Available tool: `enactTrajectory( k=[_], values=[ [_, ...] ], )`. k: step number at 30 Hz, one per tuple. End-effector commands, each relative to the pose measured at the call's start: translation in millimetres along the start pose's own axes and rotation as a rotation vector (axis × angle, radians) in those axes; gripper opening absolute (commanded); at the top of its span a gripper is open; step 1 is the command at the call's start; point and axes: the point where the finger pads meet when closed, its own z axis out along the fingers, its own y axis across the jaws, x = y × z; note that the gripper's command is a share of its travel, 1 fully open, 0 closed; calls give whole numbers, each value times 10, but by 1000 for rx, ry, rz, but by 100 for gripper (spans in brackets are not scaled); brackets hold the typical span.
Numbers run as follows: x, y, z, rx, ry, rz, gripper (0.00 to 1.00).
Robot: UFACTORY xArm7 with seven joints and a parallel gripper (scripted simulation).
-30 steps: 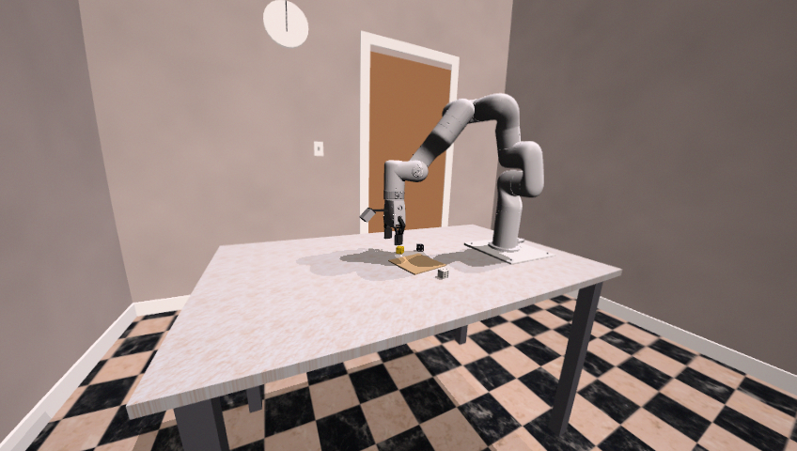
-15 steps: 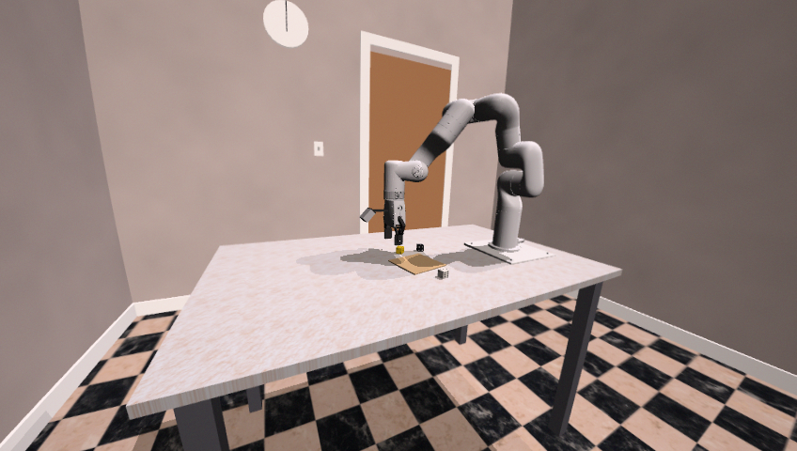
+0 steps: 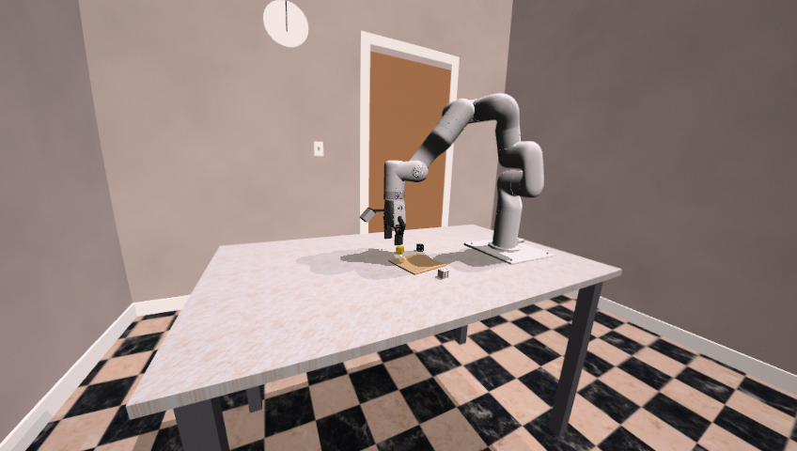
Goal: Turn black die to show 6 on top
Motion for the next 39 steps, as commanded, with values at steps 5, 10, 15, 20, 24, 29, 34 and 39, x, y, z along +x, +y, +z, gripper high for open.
enactTrajectory(
  k=[5,10,15,20,24,29,34,39],
  values=[
    [-213,-1,-16,-1,4,0,100],
    [-407,-5,-15,-1,4,0,100],
    [-716,-12,-13,-1,4,0,100],
    [-851,-15,-13,-1,4,0,100],
    [-856,-16,-13,-1,4,0,100],
    [-856,-16,-13,-1,4,0,100],
    [-856,-16,-13,-1,4,0,100],
    [-856,-16,-13,-1,4,0,100]
  ],
)
